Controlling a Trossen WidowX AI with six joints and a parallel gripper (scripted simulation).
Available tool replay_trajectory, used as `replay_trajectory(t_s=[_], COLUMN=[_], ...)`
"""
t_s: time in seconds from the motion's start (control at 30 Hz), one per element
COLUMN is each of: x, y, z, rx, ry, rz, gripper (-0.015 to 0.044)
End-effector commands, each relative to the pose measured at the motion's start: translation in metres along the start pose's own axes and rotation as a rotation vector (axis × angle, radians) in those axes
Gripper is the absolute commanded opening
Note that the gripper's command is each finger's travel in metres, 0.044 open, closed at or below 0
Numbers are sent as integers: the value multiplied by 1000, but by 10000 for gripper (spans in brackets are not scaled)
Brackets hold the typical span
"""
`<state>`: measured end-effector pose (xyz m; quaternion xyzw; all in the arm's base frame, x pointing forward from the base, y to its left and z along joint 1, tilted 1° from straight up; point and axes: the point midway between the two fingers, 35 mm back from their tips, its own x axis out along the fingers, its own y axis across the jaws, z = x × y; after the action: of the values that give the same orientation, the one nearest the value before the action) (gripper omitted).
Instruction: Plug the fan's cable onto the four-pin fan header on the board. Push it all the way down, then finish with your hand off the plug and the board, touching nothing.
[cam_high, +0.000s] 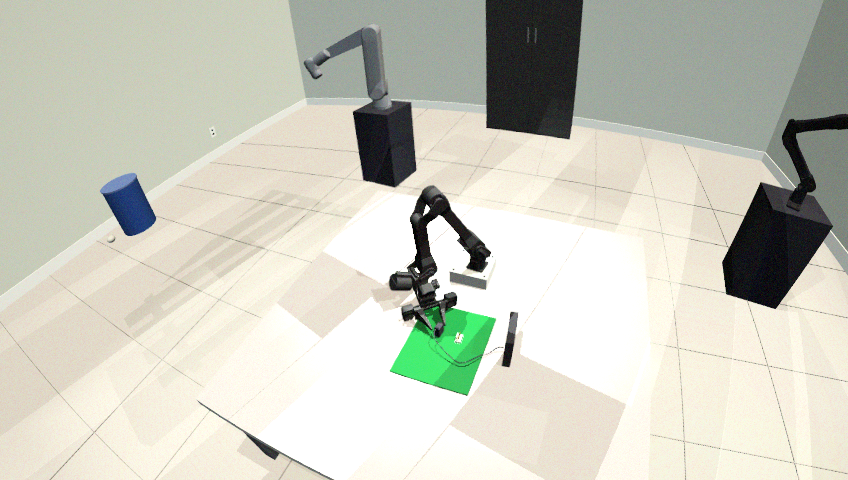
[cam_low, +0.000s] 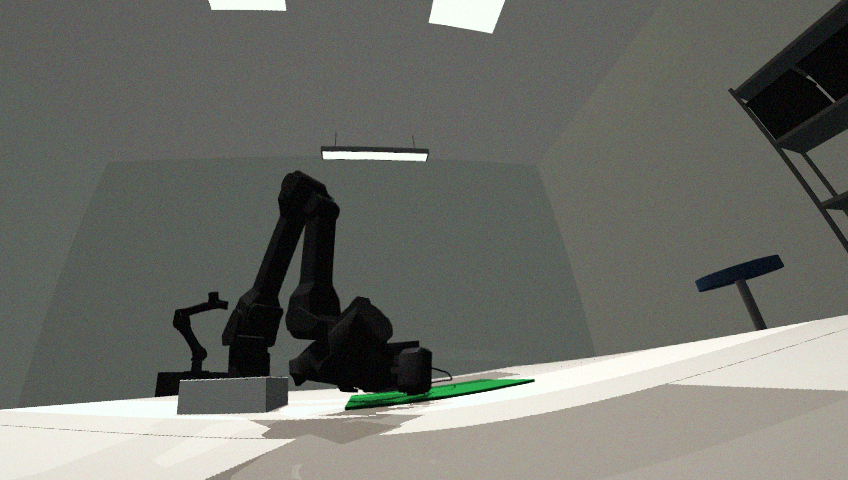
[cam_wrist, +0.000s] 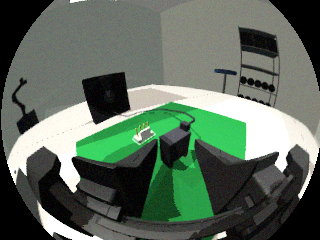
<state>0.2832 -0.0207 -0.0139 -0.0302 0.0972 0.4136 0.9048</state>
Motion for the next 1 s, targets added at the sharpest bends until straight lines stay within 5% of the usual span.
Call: replay_trajectory(t_s=[0.0,0.97], x=[-1,-45], y=[-1,-7], z=[-1,-11], rx=[0,5], ry=[3,78], rz=[-2,-27], gripper=[205,205])
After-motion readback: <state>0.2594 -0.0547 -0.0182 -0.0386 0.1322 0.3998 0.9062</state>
